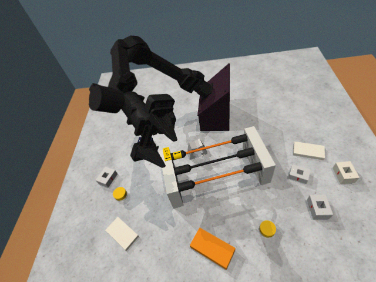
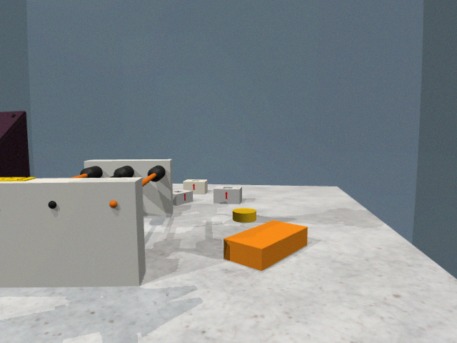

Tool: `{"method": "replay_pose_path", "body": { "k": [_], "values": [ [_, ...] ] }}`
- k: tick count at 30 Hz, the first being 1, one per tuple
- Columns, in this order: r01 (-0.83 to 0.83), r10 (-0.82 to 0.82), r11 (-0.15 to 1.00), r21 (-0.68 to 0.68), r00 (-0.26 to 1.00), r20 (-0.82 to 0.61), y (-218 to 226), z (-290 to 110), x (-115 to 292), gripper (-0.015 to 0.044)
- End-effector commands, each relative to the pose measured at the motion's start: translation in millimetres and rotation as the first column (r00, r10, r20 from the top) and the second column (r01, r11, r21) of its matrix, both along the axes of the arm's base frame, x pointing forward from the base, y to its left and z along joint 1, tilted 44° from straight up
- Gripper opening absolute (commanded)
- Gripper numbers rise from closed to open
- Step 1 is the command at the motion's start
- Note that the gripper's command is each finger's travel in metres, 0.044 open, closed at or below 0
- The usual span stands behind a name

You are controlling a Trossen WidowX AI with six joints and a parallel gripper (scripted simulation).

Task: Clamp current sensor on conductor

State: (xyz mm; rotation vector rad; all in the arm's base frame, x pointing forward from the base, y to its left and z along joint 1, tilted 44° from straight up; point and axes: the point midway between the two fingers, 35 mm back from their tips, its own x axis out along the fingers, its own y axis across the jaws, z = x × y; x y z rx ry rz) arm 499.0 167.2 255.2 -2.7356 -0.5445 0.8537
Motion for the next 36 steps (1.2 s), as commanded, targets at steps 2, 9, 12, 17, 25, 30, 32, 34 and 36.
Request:
{"method": "replay_pose_path", "body": {
  "k": [2,9,12,17,25,30,32,34,36],
  "values": [
    [0.043,-0.042,0.998,0.052,0.999,-0.014,-4.8,4.0,-2.8,0.0440],
    [0.432,-0.355,0.724,0.537,0.902,-0.247,-52.2,38.4,-37.7,0.0440],
    [0.542,-0.401,0.485,0.687,0.835,-0.376,-71.7,49.8,-55.7,0.0440],
    [0.612,-0.356,0.054,0.789,0.750,-0.557,-99.2,62.4,-85.1,0.0440],
    [0.581,-0.196,-0.375,0.722,0.712,-0.675,-124.0,69.6,-116.3,0.0440],
    [0.530,-0.060,-0.601,0.598,0.716,-0.696,-138.0,71.3,-136.1,0.0440],
    [0.507,-0.002,-0.677,0.533,0.723,-0.690,-143.3,71.5,-144.0,0.0440],
    [0.484,0.057,-0.744,0.461,0.733,-0.677,-148.4,71.3,-152.0,0.0440],
    [0.461,0.115,-0.800,0.383,0.746,-0.656,-153.3,70.8,-159.8,0.0440]
  ]
}}
